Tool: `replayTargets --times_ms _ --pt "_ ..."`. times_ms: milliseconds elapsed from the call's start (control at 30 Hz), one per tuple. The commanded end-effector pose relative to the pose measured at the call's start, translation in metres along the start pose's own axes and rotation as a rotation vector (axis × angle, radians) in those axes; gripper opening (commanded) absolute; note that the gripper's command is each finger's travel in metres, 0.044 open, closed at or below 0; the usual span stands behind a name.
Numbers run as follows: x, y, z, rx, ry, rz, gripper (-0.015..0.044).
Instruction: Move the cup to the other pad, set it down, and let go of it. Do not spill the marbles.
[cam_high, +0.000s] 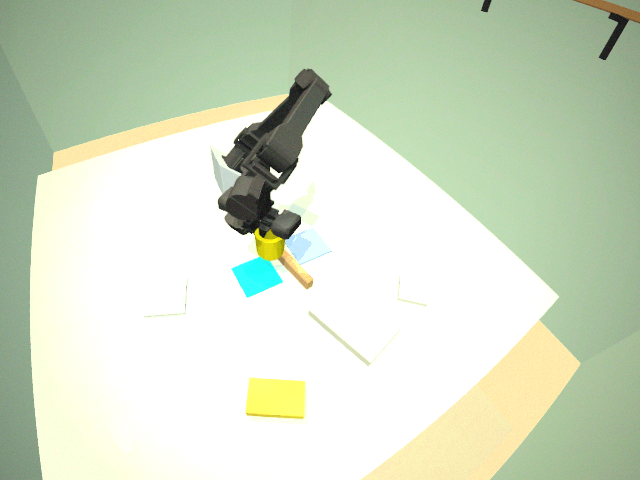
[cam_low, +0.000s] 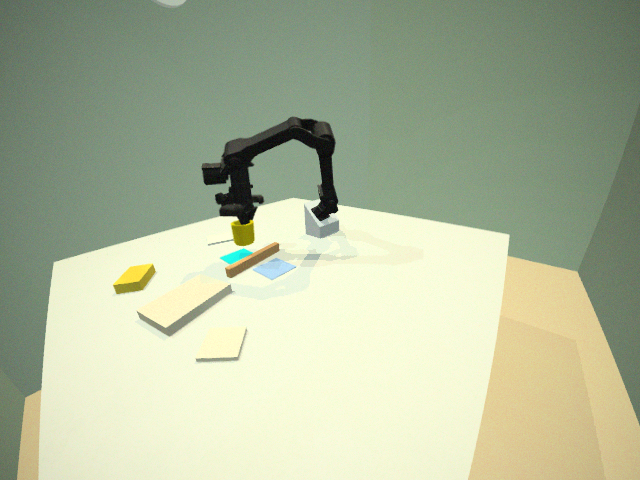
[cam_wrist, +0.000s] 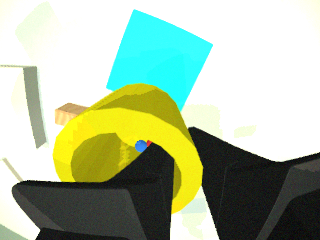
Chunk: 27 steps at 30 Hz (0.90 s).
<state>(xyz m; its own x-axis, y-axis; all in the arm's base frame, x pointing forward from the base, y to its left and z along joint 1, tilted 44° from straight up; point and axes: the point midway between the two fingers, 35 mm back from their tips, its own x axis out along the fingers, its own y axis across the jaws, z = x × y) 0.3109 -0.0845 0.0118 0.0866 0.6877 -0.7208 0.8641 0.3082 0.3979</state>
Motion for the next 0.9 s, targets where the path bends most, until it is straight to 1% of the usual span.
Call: replayTargets --times_ms 0,500,867 --pt "0.001 -0.004 0.010 0.000 0.001 -0.006 0.0000" --pt "0.001 -0.017 0.039 -0.001 -0.001 -0.006 0.0000" --pt "0.013 -0.016 0.040 -0.001 -0.001 -0.006 0.0000"
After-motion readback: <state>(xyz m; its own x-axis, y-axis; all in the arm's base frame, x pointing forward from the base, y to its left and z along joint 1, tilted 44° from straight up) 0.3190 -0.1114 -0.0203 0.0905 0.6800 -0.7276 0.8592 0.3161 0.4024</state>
